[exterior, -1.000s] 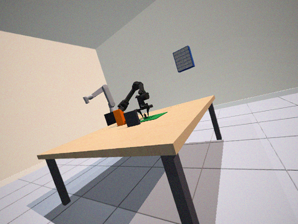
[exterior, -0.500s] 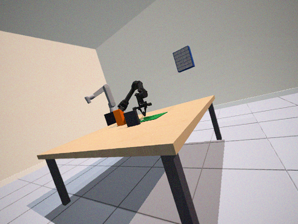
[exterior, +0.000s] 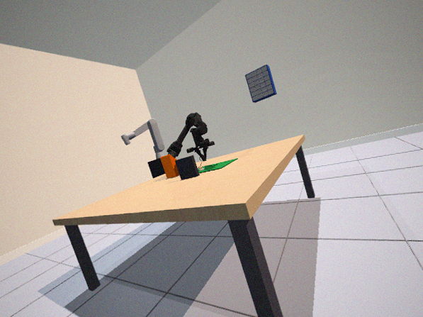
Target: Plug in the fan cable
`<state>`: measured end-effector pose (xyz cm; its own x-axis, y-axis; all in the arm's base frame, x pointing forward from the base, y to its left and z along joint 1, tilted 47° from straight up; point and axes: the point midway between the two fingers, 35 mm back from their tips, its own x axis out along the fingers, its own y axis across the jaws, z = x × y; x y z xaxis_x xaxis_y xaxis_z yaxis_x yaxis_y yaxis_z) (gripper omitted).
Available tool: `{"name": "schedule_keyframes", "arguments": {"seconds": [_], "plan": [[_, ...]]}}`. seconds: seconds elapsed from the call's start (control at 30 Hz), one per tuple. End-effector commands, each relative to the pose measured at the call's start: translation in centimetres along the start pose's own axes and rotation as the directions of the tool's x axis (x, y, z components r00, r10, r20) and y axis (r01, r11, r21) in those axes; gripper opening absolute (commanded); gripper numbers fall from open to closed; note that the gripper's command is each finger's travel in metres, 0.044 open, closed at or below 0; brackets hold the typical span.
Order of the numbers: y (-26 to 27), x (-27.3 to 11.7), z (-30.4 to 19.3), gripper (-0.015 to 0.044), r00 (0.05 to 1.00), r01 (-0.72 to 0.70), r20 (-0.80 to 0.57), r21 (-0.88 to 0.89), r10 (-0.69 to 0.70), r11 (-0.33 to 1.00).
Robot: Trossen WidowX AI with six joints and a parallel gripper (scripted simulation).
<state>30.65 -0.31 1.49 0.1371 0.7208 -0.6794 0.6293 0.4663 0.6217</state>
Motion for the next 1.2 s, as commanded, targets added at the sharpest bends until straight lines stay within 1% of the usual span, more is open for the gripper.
{"name": "schedule_keyframes", "arguments": {"seconds": [0.0,0.27,0.53,0.87,1.17], "plan": [[-0.4,-0.1,0.4,0.0,1.0,0.003,0.003,-0.134,-0.002,0.991],[-1.1,-0.1,0.7,0.0,1.0,0.004,0.004,-0.4,-0.003,0.917],[-1.8,-0.1,1.1,0.0,1.0,0.006,0.004,-0.635,-0.004,0.773],[-2.7,-0.1,1.5,0.0,1.0,0.006,0.004,-0.859,-0.004,0.512],[-3.5,-0.1,1.9,0.0,1.0,0.005,0.004,-0.974,-0.004,0.225]]}}
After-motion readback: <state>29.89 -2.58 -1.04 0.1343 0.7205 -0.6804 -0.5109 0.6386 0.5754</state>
